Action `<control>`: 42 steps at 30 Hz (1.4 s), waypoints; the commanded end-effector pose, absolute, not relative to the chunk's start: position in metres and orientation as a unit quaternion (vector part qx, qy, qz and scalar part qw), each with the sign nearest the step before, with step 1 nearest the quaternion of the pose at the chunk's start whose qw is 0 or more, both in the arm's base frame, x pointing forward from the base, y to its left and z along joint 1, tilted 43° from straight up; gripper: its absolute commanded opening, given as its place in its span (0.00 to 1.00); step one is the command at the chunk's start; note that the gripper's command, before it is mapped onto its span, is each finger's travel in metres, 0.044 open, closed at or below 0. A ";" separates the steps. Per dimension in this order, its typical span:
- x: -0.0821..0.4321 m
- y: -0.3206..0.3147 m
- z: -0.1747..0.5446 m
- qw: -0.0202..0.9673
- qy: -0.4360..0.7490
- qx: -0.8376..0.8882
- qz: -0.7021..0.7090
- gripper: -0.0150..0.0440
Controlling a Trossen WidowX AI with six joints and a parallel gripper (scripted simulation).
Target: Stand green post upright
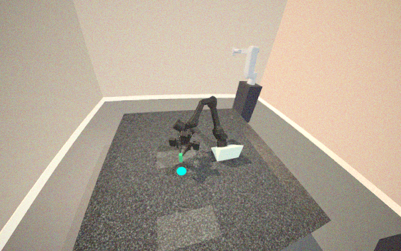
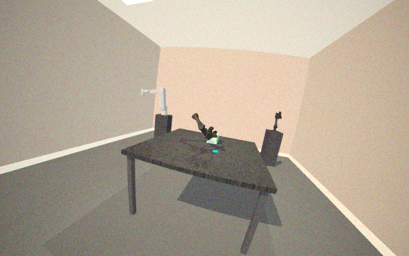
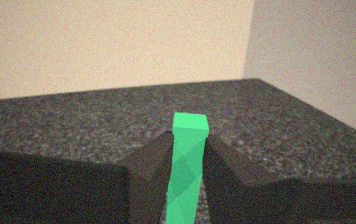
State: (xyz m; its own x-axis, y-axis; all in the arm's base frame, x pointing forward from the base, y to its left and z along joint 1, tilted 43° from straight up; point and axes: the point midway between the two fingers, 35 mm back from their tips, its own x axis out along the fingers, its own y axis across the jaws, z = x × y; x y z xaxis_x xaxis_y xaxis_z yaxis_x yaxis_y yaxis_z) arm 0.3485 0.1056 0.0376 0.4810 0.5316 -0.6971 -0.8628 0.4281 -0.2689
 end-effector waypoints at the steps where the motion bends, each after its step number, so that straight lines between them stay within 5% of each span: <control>1: 0.344 0.105 0.039 0.804 0.250 -0.315 0.438 0.29; 42: 0.336 0.039 -0.032 0.804 0.250 -0.317 0.437 0.29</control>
State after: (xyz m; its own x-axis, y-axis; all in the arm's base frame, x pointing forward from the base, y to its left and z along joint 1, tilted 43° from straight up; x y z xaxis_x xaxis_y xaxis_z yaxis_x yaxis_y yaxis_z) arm 0.3383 0.0431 -0.0254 0.4951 0.5419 -0.6792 -0.8598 0.4180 -0.2932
